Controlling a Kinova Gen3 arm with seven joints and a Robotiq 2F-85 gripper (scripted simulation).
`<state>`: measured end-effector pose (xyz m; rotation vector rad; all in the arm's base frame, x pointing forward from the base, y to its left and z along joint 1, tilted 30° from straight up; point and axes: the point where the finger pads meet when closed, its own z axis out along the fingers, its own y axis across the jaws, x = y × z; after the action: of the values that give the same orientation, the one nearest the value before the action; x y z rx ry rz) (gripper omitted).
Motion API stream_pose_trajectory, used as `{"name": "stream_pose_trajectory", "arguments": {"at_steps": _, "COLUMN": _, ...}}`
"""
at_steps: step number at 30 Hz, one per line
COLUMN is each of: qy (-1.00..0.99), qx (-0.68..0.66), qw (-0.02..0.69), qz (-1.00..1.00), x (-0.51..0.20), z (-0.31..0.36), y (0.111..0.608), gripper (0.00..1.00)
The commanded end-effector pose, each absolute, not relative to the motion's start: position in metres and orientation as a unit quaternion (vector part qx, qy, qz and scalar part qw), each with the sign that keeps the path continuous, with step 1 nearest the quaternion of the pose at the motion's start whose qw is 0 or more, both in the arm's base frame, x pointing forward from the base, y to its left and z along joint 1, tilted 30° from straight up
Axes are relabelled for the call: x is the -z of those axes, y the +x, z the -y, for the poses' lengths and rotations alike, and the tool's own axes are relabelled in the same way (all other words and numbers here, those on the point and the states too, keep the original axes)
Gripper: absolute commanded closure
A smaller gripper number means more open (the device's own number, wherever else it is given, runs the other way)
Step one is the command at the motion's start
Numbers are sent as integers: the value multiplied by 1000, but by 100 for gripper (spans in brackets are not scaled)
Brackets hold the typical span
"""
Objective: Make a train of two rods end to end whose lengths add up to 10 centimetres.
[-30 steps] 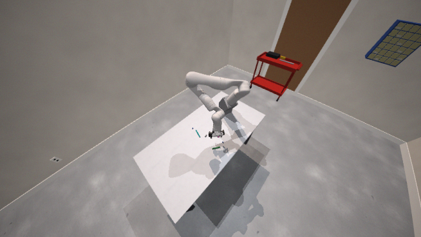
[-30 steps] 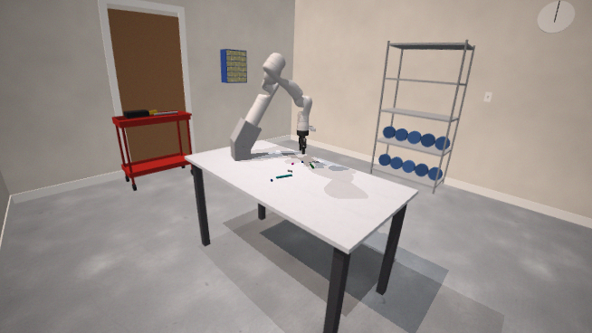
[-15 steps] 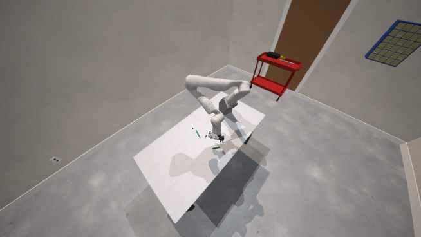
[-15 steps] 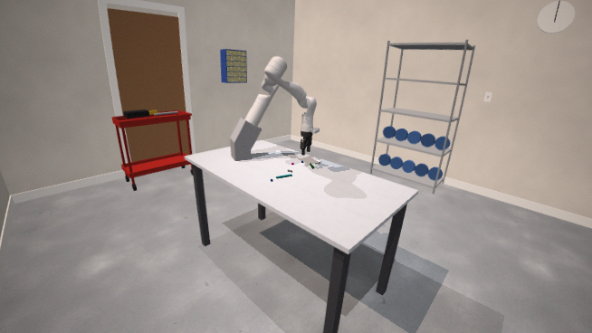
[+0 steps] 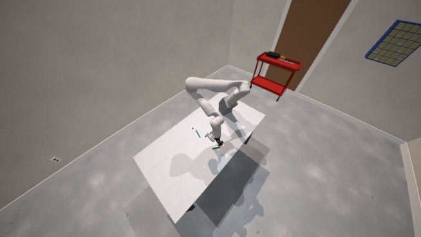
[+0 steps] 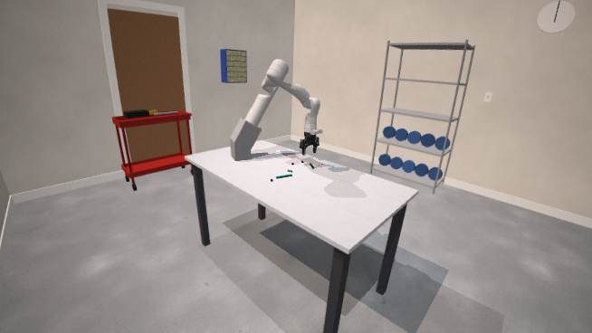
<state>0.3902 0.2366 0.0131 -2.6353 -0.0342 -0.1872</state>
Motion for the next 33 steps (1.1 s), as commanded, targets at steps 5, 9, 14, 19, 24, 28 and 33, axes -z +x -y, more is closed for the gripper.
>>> {"name": "stream_pose_trajectory", "arguments": {"at_steps": 5, "qy": -964, "qx": 44, "qw": 254, "qz": -69, "x": -16, "z": -244, "y": 395, "gripper": 0}}
{"name": "stream_pose_trajectory", "arguments": {"at_steps": 9, "qy": -959, "qx": 31, "qw": 256, "qz": -114, "x": -18, "z": -247, "y": 398, "gripper": 0}}
{"name": "stream_pose_trajectory", "arguments": {"at_steps": 14, "qy": -956, "qx": 22, "qw": 257, "qz": -143, "x": -19, "z": -249, "y": 399, "gripper": 0}}
{"name": "stream_pose_trajectory", "arguments": {"at_steps": 19, "qy": -949, "qx": 10, "qw": 258, "qz": -180, "x": -20, "z": -251, "y": 401, "gripper": 0}}
{"name": "stream_pose_trajectory", "arguments": {"at_steps": 24, "qy": -944, "qx": 2, "qw": 258, "qz": -204, "x": -21, "z": -252, "y": 402, "gripper": 0}}
{"name": "stream_pose_trajectory", "arguments": {"at_steps": 28, "qy": -943, "qx": 0, "qw": 258, "qz": -211, "x": -21, "z": -253, "y": 402, "gripper": 0}}
{"name": "stream_pose_trajectory", "arguments": {"at_steps": 33, "qy": -940, "qx": -4, "qw": 258, "qz": -221, "x": -22, "z": -254, "y": 402, "gripper": 0}}
